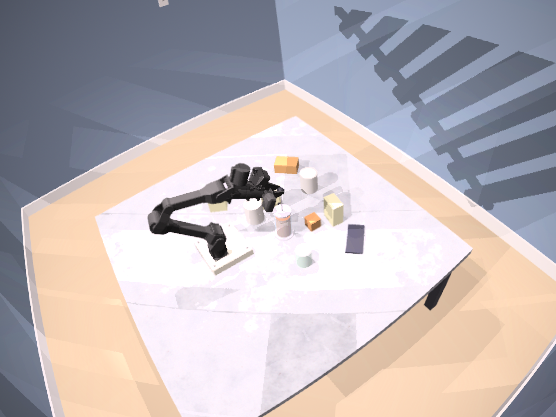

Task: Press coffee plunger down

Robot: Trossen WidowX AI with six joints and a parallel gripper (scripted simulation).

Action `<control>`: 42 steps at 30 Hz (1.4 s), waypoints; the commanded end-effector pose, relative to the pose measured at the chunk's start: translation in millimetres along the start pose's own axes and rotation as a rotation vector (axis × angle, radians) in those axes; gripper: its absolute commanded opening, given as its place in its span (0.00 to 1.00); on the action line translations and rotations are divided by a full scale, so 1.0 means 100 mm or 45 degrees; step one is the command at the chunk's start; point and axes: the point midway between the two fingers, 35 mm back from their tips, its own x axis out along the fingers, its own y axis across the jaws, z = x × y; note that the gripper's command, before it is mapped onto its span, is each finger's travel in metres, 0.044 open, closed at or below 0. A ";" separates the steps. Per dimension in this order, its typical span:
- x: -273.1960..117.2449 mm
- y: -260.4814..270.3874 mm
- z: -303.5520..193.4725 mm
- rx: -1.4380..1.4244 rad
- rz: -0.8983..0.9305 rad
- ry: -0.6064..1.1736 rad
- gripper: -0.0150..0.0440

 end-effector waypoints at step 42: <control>0.45 0.00 -0.62 -0.003 0.001 0.116 0.46</control>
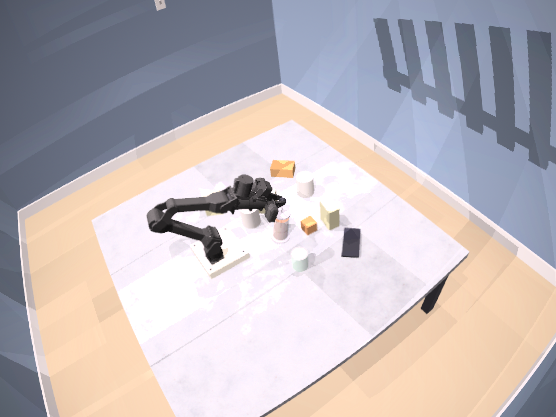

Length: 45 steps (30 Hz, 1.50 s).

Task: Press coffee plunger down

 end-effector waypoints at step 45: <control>0.17 0.00 -0.23 -0.001 -0.001 0.123 0.46</control>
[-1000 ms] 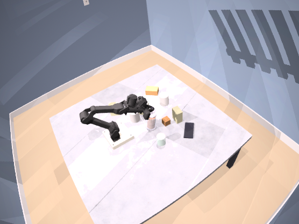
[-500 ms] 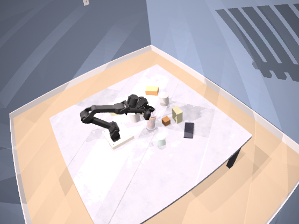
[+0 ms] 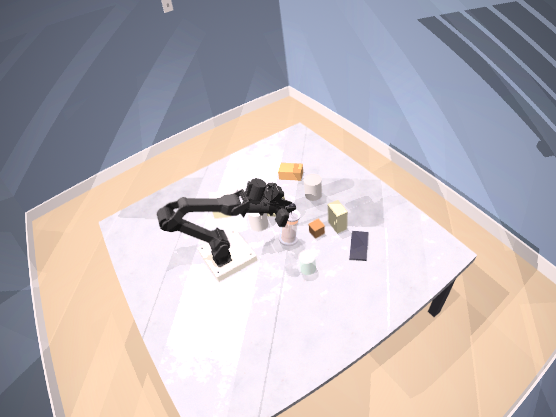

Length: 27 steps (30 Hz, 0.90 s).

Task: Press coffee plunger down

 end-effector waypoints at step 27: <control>0.08 0.00 -0.09 0.000 -0.001 0.053 0.46</control>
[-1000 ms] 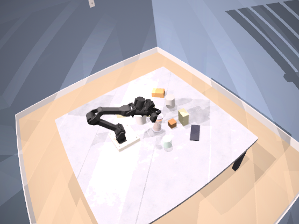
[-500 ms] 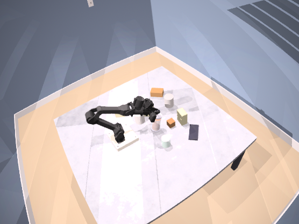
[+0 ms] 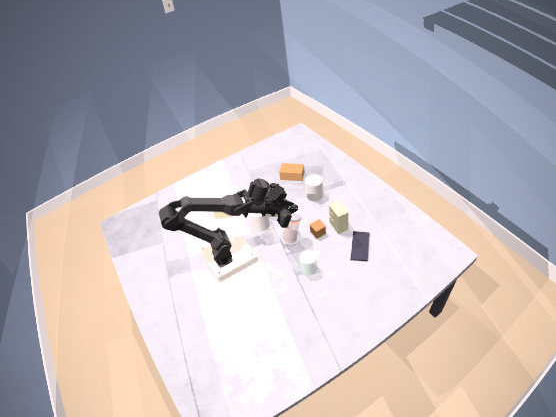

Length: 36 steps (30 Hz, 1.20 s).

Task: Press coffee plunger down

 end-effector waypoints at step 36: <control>0.08 0.00 -0.05 0.001 -0.001 0.036 0.46</control>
